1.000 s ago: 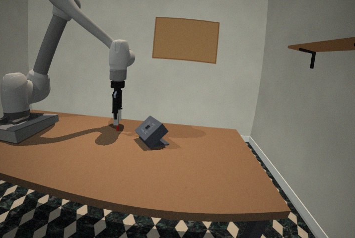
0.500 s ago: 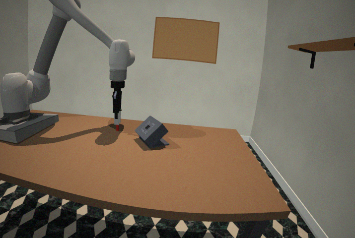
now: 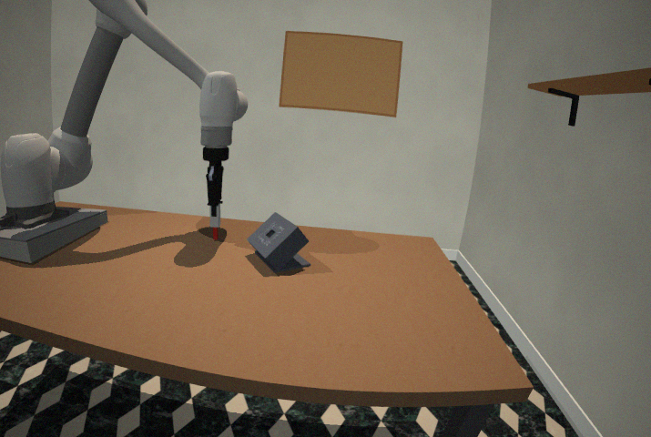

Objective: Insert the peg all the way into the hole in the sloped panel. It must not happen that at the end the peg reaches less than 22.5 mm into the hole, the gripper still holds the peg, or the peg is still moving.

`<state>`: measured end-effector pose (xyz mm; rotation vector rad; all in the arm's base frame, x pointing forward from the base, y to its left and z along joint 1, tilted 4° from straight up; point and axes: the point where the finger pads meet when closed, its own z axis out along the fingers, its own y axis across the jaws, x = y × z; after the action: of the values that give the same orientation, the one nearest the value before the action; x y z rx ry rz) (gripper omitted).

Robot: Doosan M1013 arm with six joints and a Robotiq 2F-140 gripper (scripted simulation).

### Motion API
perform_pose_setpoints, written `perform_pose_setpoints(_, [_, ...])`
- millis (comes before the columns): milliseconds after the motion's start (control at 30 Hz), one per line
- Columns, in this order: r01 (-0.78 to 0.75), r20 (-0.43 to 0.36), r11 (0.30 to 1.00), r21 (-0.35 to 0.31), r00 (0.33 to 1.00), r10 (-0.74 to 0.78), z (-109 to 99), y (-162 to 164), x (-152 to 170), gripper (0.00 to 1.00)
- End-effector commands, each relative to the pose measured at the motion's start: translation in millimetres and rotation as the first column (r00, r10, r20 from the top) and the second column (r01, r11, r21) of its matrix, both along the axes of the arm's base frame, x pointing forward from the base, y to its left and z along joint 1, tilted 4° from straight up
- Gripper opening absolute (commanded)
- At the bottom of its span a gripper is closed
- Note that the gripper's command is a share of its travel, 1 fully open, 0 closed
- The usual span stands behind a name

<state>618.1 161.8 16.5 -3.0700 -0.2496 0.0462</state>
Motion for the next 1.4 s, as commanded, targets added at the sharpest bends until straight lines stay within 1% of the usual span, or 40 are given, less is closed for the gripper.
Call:
perform_pose_setpoints(0, [0.000, 0.000, 1.000, 0.001, 1.000, 0.000, 9.3, -0.2, 0.5, 0.00])
perform_pose_setpoints(67, [0.000, 0.000, 1.000, 0.001, 1.000, 0.000, 9.3, -0.2, 0.5, 0.00])
perform_pose_setpoints(300, [0.000, 0.000, 1.000, 0.001, 1.000, 0.000, 45.5, -2.4, 1.9, 0.00])
perform_pose_setpoints(567, [0.000, 0.000, 1.000, 0.001, 1.000, 0.000, 69.1, -3.7, 2.8, 0.00])
perform_pose_setpoints(700, [0.008, 0.000, 1.000, 0.007, 1.000, -0.008, 68.1, -3.8, 3.3, 0.00])
perform_pose_setpoints(1133, [0.167, 0.001, 0.978, 0.126, 0.986, -0.168, 67.4, -13.0, 13.3, 0.00])
perform_pose_setpoints(1200, [0.167, 0.001, 0.978, 0.126, 0.986, -0.168, 67.4, -13.0, 13.3, 0.00])
perform_pose_setpoints(1367, [0.228, -0.001, 0.959, 0.171, 0.973, -0.232, 68.3, -17.7, 18.8, 0.00])
